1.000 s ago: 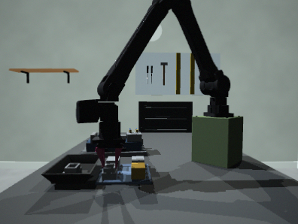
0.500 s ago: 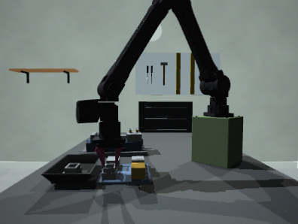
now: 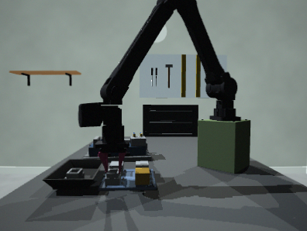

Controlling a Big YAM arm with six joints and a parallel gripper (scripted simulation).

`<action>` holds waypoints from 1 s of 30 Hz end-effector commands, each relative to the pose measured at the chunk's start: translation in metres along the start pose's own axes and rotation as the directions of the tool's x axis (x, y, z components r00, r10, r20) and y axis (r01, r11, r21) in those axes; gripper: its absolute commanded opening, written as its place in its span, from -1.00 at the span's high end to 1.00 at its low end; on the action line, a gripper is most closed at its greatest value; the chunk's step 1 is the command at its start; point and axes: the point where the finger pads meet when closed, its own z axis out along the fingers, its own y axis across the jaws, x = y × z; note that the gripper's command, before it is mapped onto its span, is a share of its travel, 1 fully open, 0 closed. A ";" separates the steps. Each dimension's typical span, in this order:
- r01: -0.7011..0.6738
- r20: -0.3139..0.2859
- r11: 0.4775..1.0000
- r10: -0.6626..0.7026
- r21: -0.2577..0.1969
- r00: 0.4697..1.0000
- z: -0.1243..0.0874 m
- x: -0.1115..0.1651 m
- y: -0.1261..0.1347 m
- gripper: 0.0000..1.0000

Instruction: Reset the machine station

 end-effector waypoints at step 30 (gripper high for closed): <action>0.001 -0.013 0.999 -0.001 -0.032 1.000 -0.024 0.010 0.014 1.00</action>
